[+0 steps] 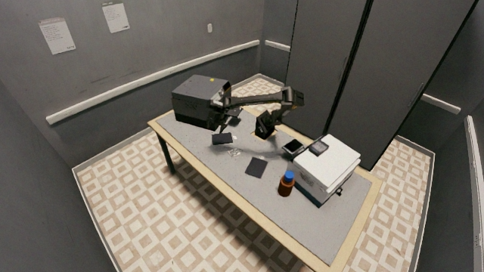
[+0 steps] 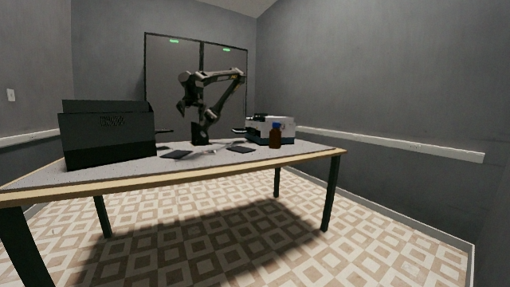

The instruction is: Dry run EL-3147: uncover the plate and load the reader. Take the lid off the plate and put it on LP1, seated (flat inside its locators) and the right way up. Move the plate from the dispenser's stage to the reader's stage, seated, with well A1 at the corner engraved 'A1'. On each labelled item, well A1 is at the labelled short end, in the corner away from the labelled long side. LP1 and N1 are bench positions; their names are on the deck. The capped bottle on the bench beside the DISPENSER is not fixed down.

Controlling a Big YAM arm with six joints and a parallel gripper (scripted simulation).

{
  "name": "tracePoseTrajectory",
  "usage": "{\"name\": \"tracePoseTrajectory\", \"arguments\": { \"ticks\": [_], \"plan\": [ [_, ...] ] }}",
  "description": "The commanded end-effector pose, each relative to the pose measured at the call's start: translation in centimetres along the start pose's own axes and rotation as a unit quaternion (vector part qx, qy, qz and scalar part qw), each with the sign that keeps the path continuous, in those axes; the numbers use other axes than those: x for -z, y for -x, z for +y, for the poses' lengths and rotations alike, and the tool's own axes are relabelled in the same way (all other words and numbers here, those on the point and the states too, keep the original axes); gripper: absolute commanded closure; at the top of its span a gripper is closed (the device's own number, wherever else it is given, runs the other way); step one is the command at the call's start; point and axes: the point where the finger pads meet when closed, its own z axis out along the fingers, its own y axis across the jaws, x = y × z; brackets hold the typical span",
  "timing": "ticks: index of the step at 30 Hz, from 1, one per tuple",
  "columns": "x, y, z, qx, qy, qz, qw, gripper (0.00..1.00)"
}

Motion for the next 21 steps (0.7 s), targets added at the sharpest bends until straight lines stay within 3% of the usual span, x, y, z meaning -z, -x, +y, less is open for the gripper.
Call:
{"name": "tracePoseTrajectory", "arguments": {
  "ticks": [1,2,4,7,8,10,12,14,16,20,21],
  "plan": [
    [2.2,1.3,1.5,0.018,-0.005,-0.005,1.000,0.00],
    [2.5,1.1,1.7,0.022,-0.006,-0.009,1.000,0.00],
    [3.1,0.4,2.1,-0.003,-0.011,0.021,1.000,0.00],
    [3.7,-0.9,2.5,-0.008,-0.008,0.017,1.000,0.00],
    [3.9,-1.5,2.7,-0.022,-0.010,0.035,0.999,0.00],
    [3.9,-1.5,2.7,-0.022,-0.010,0.035,0.999,0.00],
    [4.0,-1.9,3.0,-0.037,-0.007,0.051,0.998,0.00],
    [4.4,-2.7,3.7,-0.034,-0.006,0.045,0.998,0.00],
    [5.0,-3.1,4.4,-0.054,-0.007,0.076,0.996,0.00],
    [6.0,-3.8,5.5,-0.045,-0.010,0.065,0.997,0.00],
    [6.2,-4.1,5.8,-0.057,-0.010,0.083,0.995,0.00]
  ]
}}
